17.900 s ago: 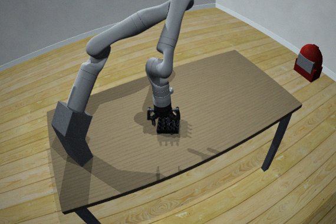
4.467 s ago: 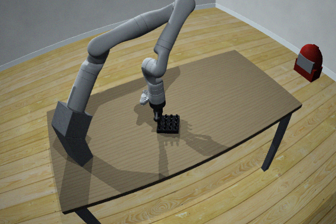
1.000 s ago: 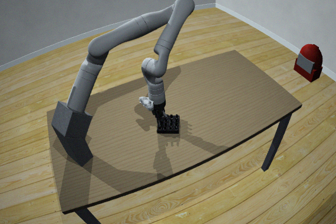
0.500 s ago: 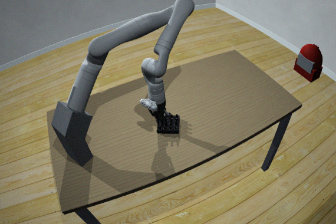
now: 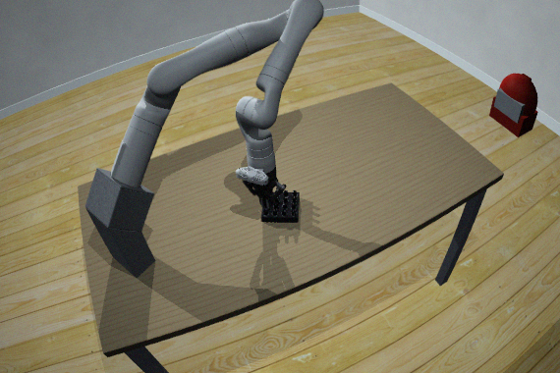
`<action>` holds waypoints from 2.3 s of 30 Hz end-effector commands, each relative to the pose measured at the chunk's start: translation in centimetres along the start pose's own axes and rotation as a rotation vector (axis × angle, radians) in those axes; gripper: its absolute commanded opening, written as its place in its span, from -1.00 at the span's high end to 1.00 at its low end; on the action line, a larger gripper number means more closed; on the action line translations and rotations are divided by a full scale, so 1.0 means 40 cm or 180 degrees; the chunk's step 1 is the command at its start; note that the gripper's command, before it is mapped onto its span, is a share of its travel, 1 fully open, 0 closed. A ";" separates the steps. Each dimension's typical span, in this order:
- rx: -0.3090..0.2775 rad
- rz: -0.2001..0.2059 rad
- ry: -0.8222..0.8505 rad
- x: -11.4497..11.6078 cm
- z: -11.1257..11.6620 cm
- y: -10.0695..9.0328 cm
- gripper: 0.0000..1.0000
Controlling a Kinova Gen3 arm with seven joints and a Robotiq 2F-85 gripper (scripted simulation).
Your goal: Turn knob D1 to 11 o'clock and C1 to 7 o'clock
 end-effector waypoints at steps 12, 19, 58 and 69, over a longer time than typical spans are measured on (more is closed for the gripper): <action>-0.0002 -0.0002 -0.0548 0.002 -0.001 0.001 0.83; -0.0002 -0.0002 -0.0755 0.002 -0.001 0.001 0.83; -0.0002 -0.0002 -0.1154 0.002 -0.001 0.001 0.83; -0.0002 -0.0002 -0.1154 0.002 -0.001 0.001 0.62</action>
Point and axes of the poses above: the point where the finger pads meet when closed, its own y axis out along the fingers, its own x axis across the jaws, z = x × y, the point moved 6 cm from there along -y, back along the fingers, and after that the axes turned 10 degrees about y, right-handed, at the moved point
